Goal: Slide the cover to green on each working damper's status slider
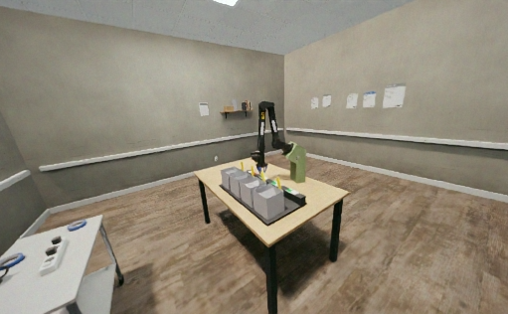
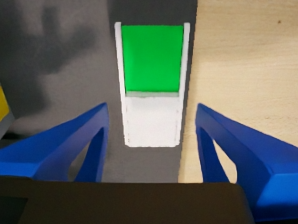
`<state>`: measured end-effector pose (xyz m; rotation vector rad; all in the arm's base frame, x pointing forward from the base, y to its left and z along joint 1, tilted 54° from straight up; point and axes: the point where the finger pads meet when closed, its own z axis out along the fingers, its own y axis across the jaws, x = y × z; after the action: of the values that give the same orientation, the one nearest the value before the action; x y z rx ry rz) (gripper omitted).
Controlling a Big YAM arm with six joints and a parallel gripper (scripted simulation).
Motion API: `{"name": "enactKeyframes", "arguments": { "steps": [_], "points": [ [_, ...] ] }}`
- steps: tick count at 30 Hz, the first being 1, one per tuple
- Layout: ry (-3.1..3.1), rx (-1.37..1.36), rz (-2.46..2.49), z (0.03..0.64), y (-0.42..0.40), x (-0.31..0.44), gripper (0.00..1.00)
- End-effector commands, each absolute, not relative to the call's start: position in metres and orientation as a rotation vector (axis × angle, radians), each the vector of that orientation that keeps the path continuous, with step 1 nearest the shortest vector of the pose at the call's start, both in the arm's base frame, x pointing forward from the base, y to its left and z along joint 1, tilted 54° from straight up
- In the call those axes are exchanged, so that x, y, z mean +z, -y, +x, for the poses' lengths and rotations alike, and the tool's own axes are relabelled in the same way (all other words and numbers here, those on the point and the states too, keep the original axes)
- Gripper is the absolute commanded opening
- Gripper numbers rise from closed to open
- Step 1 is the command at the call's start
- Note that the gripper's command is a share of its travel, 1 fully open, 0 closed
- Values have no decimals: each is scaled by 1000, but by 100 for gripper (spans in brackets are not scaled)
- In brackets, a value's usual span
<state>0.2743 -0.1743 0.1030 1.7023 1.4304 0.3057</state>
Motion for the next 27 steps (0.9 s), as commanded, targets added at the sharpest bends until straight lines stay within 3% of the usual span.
{"name": "enactKeyframes", "arguments": {
  "steps": [1, 27],
  "points": [
    [-1428, 316, 1696, 274, 170, 107, 100],
    [-1415, 322, 1685, 232, 142, 156, 100]
  ]
}}
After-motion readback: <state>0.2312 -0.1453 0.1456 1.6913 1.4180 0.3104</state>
